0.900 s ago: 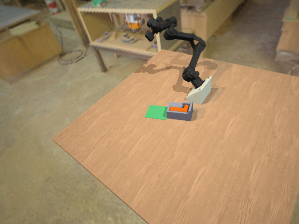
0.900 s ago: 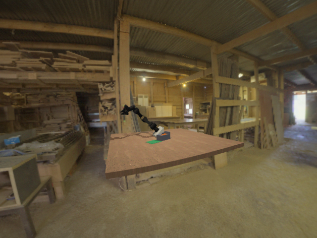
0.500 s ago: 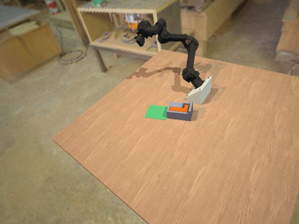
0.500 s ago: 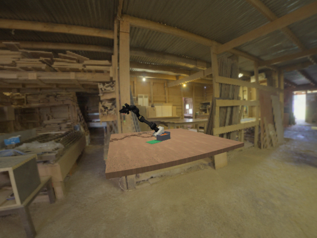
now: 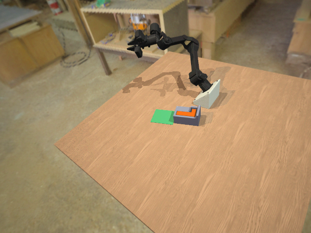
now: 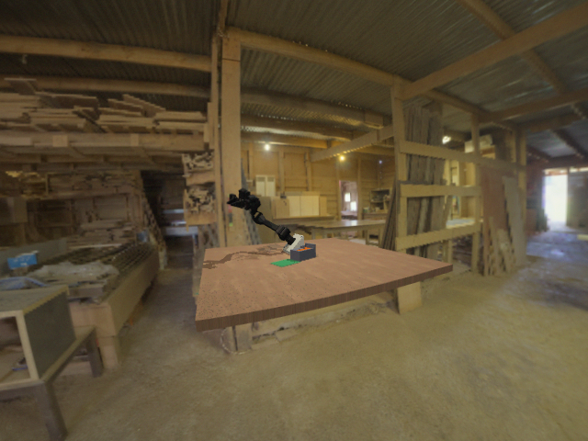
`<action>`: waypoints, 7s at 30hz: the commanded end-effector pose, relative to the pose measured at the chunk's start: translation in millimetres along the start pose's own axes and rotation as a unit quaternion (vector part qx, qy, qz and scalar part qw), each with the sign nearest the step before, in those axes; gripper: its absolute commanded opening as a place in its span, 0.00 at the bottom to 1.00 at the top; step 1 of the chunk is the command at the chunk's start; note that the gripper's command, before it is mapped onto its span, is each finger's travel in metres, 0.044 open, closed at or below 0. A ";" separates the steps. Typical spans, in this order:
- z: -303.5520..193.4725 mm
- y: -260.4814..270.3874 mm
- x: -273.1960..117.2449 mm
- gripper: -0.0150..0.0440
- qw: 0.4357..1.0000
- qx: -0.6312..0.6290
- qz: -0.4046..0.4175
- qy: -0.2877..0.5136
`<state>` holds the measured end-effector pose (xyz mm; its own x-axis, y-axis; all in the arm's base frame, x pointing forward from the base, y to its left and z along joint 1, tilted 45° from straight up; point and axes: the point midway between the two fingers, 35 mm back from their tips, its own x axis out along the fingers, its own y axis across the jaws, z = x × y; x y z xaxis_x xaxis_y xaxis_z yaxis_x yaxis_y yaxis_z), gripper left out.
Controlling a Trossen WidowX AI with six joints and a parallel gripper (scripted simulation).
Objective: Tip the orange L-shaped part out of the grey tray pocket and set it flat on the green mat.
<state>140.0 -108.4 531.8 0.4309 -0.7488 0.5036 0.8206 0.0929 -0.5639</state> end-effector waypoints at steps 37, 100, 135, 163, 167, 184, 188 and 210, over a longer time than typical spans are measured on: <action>-147.1 373.7 -355.1 0.56 0.655 -0.369 0.515 0.411; -255.8 402.5 -340.7 0.56 0.656 -0.387 0.493 0.421; -152.7 367.4 -358.9 0.56 0.654 -0.387 0.495 0.422; -155.0 371.2 -358.0 0.60 0.660 -0.377 0.494 0.421; -152.0 370.8 -346.2 0.73 0.701 -0.294 0.439 0.479; -141.9 361.0 -280.9 0.73 0.737 0.189 0.051 0.646; -141.9 361.0 -280.9 0.73 0.737 0.189 0.051 0.646; -180.0 374.8 -274.0 0.73 0.737 0.190 0.051 0.646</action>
<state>262.2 18.5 68.3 -0.0172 -0.6994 -0.7146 0.9608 0.1861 -0.2053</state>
